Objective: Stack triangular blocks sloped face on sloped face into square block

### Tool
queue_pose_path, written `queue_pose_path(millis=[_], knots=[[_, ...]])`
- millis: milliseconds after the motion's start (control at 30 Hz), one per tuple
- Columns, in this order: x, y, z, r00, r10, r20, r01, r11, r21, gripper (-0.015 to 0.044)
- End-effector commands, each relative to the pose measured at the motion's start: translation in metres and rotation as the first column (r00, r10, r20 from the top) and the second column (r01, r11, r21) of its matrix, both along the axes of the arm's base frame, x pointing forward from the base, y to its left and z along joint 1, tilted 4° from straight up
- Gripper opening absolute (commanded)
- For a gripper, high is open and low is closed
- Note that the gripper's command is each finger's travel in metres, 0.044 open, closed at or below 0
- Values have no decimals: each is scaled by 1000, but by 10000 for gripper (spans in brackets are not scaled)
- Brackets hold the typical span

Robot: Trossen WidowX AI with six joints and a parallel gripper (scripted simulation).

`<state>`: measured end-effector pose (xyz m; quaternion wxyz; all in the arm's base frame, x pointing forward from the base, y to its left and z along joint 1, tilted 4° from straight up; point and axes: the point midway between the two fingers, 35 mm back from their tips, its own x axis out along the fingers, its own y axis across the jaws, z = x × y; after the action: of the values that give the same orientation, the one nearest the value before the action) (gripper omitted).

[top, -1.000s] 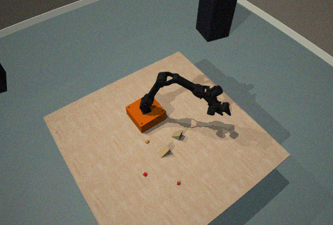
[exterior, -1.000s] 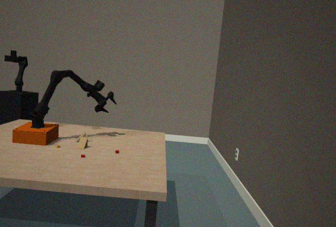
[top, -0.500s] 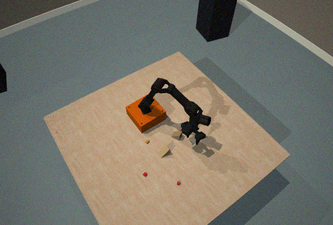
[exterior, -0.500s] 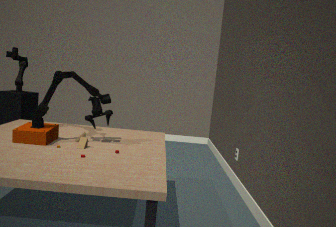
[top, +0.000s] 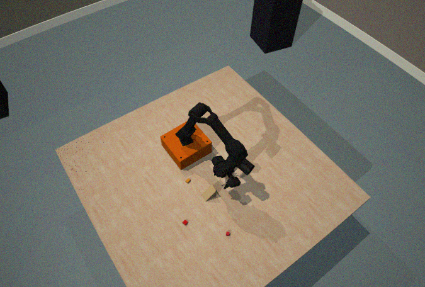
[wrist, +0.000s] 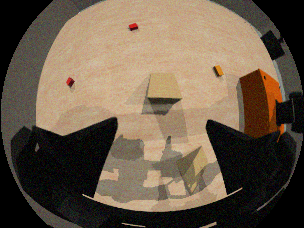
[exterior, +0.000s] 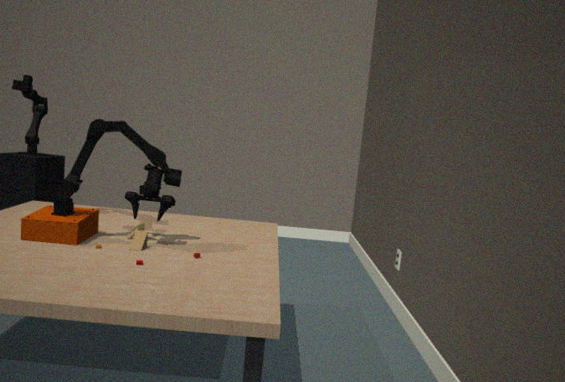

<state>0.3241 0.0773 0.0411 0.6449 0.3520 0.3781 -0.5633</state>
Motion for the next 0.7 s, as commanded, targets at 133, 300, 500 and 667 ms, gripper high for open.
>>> queue_pose_path(millis=[133,300,500,667], knots=[[1,-9,-9,1000,0,-9,0,1000,-11,440],[2,-13,-16,1000,0,-9,0,1000,-11,440],[3,-18,-25,1000,0,-9,0,1000,-11,440],[4,-23,-32,1000,0,-9,0,1000,-11,440]])
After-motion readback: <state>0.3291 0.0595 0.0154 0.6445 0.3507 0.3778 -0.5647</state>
